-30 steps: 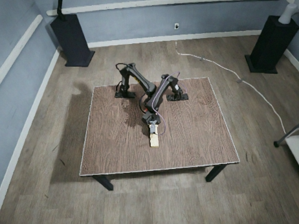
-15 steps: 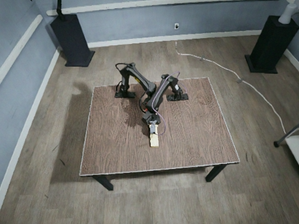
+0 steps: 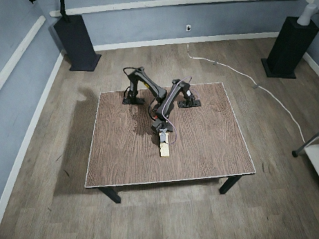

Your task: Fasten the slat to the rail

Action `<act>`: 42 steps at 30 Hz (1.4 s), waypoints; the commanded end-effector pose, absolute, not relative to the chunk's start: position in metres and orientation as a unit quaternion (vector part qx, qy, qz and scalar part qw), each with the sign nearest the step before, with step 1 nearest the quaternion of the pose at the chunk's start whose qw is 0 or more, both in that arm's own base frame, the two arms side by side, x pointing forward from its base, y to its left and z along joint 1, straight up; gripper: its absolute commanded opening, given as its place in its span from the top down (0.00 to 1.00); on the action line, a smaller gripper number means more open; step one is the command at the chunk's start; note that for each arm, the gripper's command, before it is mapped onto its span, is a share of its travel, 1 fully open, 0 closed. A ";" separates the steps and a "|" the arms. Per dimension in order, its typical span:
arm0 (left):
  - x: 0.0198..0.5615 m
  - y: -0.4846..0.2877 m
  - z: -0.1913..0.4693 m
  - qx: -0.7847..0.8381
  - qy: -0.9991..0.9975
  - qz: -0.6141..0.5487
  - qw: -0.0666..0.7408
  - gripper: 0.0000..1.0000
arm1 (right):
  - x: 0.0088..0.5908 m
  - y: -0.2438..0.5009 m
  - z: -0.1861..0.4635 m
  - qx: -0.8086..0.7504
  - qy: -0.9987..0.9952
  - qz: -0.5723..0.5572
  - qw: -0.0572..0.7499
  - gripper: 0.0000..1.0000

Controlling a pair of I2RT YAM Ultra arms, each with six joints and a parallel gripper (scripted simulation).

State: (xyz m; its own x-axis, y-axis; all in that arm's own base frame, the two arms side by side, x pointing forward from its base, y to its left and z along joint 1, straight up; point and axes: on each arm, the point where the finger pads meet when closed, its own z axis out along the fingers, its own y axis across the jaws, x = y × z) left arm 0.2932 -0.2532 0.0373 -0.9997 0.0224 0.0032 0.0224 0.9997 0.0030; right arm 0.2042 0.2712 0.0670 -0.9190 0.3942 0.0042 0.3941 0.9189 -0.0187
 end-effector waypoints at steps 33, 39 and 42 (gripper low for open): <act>0.295 -0.255 0.071 -0.011 -1.000 0.003 -0.004 0.00 | 0.205 0.273 0.070 -0.201 -0.980 0.003 0.001 0.00; 0.295 -0.255 0.079 -0.011 -1.000 0.003 -0.004 0.00 | 0.205 0.273 0.070 -0.201 -0.980 0.003 0.001 0.00; 0.295 -0.255 0.083 -0.011 -1.000 0.004 -0.004 0.00 | 0.205 0.273 0.070 -0.201 -0.980 0.003 0.001 0.00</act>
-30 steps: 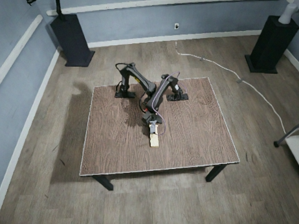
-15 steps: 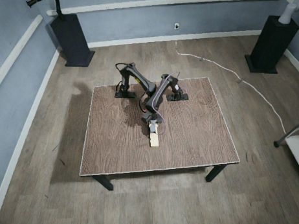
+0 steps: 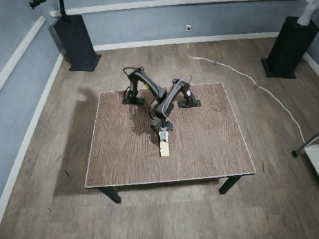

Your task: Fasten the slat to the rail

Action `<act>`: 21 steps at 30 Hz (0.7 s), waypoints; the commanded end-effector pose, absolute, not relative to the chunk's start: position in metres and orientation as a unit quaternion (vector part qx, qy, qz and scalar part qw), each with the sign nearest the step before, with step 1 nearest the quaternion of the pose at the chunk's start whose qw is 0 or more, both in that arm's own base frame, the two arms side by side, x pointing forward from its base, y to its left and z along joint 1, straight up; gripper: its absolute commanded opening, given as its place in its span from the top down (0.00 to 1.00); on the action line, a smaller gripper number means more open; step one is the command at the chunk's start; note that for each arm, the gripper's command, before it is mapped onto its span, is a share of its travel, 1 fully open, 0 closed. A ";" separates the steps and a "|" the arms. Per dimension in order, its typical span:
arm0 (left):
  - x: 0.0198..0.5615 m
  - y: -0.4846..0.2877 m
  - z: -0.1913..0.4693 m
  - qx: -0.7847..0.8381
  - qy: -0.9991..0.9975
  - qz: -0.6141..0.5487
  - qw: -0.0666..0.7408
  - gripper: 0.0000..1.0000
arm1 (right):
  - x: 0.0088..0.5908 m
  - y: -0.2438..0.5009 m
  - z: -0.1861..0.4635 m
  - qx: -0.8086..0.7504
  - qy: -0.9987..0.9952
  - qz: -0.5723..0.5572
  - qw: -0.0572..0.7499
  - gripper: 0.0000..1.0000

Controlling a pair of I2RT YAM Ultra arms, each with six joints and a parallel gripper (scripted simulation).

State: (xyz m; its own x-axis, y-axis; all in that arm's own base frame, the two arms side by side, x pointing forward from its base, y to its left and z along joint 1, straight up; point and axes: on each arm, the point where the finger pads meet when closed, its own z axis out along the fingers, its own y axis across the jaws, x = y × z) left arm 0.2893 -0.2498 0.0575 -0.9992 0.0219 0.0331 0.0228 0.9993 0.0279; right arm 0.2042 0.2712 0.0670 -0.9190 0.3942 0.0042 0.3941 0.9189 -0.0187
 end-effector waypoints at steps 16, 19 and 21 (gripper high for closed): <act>0.294 -0.254 0.098 -0.011 -1.000 0.007 -0.007 0.00 | 0.205 0.273 0.070 -0.201 -0.980 0.003 0.001 0.00; 0.294 -0.254 0.098 -0.011 -1.000 0.007 -0.007 0.00 | 0.205 0.273 0.070 -0.201 -0.980 0.003 0.001 0.00; 0.296 -0.256 0.098 -0.011 -1.000 0.010 -0.011 0.00 | 0.205 0.273 0.070 -0.201 -0.980 0.003 0.001 0.00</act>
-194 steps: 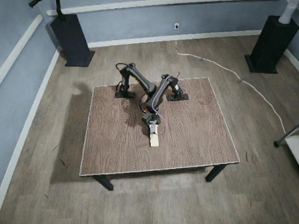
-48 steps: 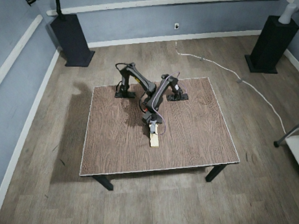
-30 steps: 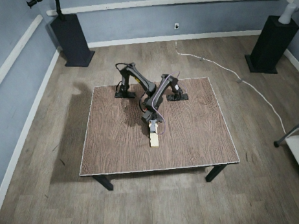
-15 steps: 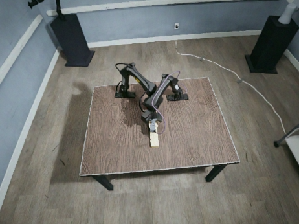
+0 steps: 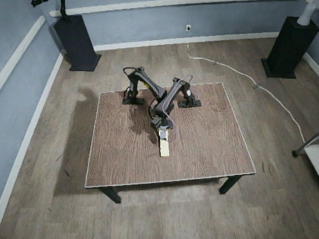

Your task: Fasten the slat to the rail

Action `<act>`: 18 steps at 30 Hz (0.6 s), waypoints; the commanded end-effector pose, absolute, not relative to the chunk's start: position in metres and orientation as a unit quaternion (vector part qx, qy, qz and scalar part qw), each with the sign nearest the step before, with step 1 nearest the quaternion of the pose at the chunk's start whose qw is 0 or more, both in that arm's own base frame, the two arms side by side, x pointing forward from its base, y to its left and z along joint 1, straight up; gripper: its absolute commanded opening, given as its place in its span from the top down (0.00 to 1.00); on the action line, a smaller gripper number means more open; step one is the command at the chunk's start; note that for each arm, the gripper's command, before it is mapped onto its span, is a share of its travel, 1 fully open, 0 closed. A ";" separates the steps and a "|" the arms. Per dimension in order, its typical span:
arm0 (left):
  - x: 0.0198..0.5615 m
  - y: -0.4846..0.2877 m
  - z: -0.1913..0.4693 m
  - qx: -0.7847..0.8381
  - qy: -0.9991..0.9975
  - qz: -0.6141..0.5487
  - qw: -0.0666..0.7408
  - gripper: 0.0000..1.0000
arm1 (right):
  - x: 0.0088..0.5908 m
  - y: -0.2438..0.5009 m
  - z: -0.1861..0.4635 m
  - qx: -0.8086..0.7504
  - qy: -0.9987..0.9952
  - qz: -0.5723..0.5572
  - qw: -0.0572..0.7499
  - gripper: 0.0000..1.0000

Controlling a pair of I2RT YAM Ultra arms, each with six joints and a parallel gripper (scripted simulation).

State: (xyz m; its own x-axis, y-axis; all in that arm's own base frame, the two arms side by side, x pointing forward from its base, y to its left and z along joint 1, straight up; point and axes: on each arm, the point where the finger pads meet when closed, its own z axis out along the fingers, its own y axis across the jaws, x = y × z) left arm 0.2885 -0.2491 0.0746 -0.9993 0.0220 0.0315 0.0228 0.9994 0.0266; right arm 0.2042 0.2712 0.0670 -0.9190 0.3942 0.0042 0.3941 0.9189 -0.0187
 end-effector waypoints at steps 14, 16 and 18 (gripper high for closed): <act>0.294 -0.254 0.091 -0.011 -1.000 0.004 -0.005 0.00 | 0.205 0.273 0.070 -0.201 -0.980 0.003 0.001 0.00; 0.299 -0.255 0.095 -0.011 -1.000 0.013 -0.014 0.00 | 0.205 0.273 0.070 -0.201 -0.980 0.003 0.001 0.00; 0.306 -0.252 0.100 -0.011 -0.999 0.024 -0.028 0.00 | 0.205 0.273 0.070 -0.201 -0.980 0.003 0.001 0.00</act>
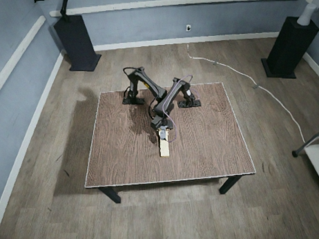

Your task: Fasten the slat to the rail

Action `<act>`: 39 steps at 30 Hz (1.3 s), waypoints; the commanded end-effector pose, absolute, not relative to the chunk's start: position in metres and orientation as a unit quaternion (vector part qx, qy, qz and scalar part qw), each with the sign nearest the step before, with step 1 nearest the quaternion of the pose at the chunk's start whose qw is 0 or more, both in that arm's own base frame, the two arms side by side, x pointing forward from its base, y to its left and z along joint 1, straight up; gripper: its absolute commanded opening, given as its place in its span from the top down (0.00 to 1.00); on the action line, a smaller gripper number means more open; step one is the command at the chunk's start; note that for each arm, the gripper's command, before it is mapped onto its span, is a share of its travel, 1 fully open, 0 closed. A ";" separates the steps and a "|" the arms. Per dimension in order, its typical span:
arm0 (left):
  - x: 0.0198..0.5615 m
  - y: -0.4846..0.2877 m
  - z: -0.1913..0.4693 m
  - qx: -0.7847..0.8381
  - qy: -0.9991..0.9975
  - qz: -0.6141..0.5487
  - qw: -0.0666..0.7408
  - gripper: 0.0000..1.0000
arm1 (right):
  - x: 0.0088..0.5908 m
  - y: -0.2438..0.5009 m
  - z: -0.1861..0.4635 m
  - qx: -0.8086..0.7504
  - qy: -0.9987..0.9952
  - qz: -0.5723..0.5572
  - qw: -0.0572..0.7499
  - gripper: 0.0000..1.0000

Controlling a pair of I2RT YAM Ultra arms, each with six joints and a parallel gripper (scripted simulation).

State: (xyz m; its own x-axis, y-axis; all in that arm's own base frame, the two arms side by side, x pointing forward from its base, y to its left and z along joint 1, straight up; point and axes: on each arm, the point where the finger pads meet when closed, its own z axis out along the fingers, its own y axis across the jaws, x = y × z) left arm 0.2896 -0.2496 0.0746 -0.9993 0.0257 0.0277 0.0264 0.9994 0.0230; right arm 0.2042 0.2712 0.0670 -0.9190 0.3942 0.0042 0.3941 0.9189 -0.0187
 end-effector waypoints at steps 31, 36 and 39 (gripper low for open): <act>0.417 -0.139 0.252 -0.005 -0.905 0.134 -0.405 0.00 | 0.205 0.273 0.070 -0.201 -0.980 0.003 0.001 0.00; 0.422 -0.113 0.283 -0.004 -0.874 0.125 -0.471 0.00 | 0.205 0.273 0.070 -0.201 -0.980 0.003 0.001 0.00; 0.422 -0.096 0.302 -0.004 -0.853 0.115 -0.509 0.00 | 0.205 0.273 0.070 -0.201 -0.980 0.003 0.001 0.00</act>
State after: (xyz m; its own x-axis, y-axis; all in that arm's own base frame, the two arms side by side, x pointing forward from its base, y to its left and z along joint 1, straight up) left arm 0.4138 -0.1101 0.2552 -0.6372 -0.1089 -0.7630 0.0872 0.9734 -0.2118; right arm 0.2042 0.2712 0.0670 -0.9190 0.3942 0.0042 0.3941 0.9189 -0.0187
